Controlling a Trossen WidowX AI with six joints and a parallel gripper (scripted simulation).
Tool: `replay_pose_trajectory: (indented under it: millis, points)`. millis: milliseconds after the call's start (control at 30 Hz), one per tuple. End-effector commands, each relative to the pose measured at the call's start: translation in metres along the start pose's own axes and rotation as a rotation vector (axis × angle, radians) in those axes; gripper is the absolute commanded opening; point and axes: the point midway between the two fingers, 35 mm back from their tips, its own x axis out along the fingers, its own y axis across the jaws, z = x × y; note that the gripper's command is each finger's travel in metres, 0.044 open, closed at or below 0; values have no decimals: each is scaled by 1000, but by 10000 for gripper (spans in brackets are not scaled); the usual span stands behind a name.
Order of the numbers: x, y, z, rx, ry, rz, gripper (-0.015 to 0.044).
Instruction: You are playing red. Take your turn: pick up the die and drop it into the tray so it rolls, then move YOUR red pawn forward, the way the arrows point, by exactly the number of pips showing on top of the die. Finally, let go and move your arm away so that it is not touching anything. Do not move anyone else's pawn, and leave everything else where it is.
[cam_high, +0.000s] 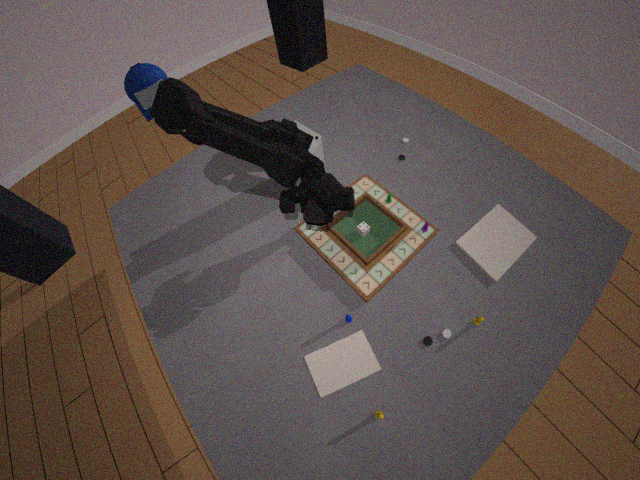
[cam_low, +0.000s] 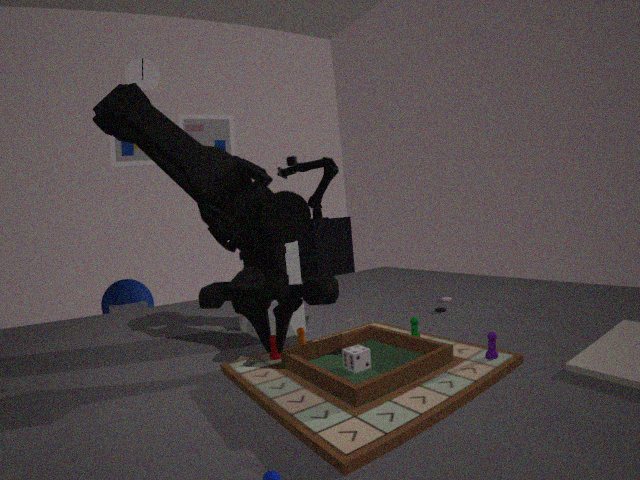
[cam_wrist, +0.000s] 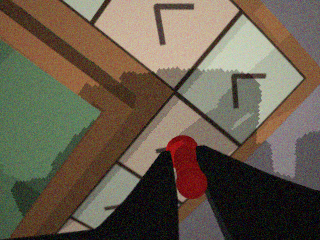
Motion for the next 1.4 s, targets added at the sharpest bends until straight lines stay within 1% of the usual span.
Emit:
replay_pose_trajectory:
  millis: [0, 133, 267, 733, 1200, 1367]
  points:
    - [0, 0, -1, -4, 0, -1, 29]
    - [0, 0, -1, -4, 0, -1, 2]
    - [-5, 2, 0, -4, 3, 4, 0]
    - [-61, 14, 3, -6, 21, 26, 0]
    - [-124, 1, 1, -5, 6, 4, 0]
    - [-127, 3, 4, -5, 6, 4, 0]
